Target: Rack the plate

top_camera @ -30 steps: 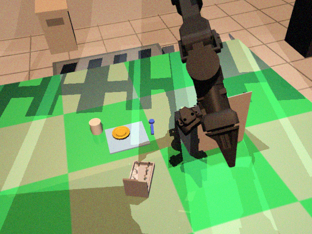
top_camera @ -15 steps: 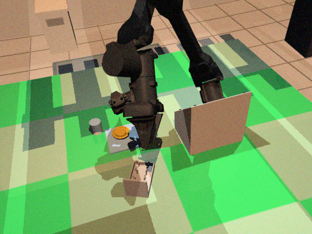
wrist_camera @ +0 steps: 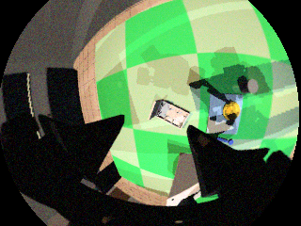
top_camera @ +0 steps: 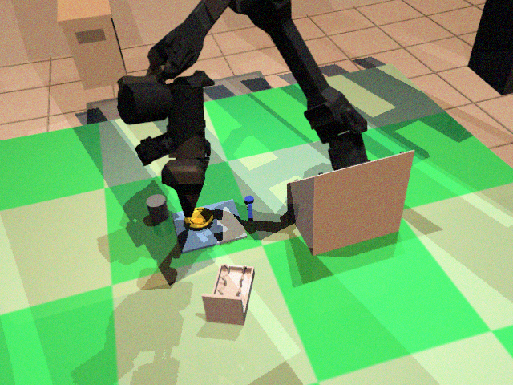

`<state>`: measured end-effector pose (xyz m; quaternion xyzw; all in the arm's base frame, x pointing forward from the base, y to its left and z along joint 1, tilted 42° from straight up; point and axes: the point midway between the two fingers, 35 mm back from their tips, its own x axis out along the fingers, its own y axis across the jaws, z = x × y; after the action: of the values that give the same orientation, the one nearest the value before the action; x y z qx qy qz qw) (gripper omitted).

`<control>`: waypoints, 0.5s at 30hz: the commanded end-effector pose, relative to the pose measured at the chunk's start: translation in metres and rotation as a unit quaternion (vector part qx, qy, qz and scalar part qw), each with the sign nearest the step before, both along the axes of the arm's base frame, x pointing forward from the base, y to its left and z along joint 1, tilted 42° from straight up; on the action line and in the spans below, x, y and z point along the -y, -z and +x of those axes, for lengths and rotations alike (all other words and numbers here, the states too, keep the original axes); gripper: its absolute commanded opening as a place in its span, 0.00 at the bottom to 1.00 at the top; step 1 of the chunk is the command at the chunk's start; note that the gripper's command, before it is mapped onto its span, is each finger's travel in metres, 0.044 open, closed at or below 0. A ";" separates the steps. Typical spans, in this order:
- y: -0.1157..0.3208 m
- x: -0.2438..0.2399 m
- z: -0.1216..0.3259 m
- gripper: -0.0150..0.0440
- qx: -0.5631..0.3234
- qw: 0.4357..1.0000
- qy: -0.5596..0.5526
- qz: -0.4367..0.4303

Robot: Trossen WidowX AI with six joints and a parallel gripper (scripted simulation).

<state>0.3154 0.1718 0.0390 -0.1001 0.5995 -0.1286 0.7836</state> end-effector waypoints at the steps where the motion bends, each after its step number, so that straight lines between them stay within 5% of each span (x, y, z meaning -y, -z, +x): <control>1: -0.024 0.050 0.011 0.93 -0.011 0.998 -0.019 -0.063; 11: -0.079 0.164 0.010 0.93 -0.090 0.975 -0.050 -0.199; 15: -0.082 0.172 0.008 0.93 -0.097 0.972 -0.052 -0.207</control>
<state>0.3261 0.0097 0.1134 -0.2821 0.6242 -0.1998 0.7006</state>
